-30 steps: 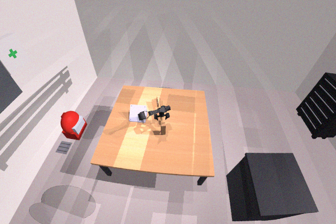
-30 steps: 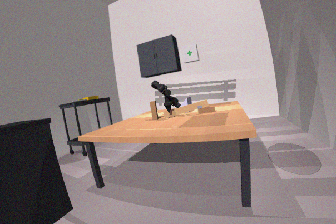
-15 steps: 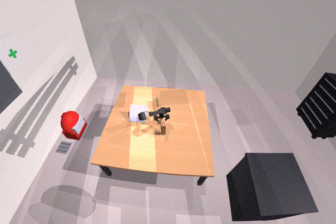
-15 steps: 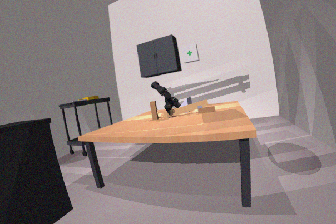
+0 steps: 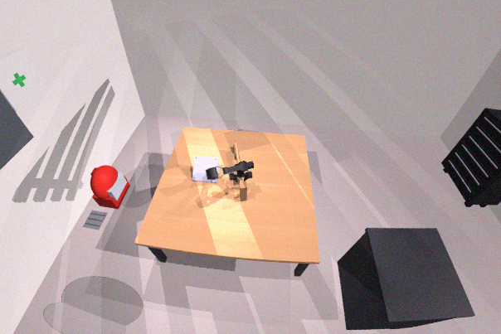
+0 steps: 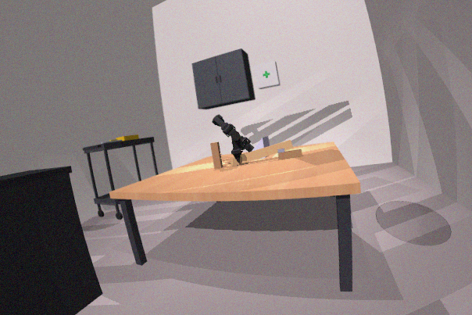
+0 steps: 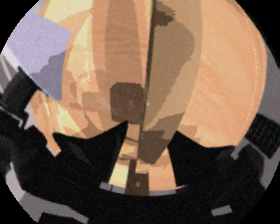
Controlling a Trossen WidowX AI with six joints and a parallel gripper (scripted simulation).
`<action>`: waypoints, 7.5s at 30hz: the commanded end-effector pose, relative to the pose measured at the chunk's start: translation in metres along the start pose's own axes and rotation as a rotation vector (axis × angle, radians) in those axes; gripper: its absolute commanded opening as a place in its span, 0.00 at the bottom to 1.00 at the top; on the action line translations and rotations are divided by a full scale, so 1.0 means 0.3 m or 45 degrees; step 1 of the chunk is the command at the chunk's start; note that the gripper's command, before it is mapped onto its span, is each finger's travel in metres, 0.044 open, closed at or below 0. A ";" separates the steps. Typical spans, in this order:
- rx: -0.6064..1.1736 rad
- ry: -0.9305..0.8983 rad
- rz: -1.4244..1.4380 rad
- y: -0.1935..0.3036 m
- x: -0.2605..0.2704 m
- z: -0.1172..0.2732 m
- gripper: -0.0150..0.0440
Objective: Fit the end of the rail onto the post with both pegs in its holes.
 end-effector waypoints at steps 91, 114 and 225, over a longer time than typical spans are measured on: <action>0.003 0.000 0.005 0.001 -0.009 0.112 0.25; 0.002 0.000 0.005 0.000 -0.009 0.151 0.25; 0.003 -0.001 0.005 0.046 0.009 0.151 0.25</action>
Point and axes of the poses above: the point midway between the two fingers, 35 mm back from their tips, its own z axis back along the fingers, its own x axis across the jaws, y = z × x, the point moved 2 cm from there along z, back along the fingers, and after that the axes turned 15 degrees about z, right-handed, at the moved point
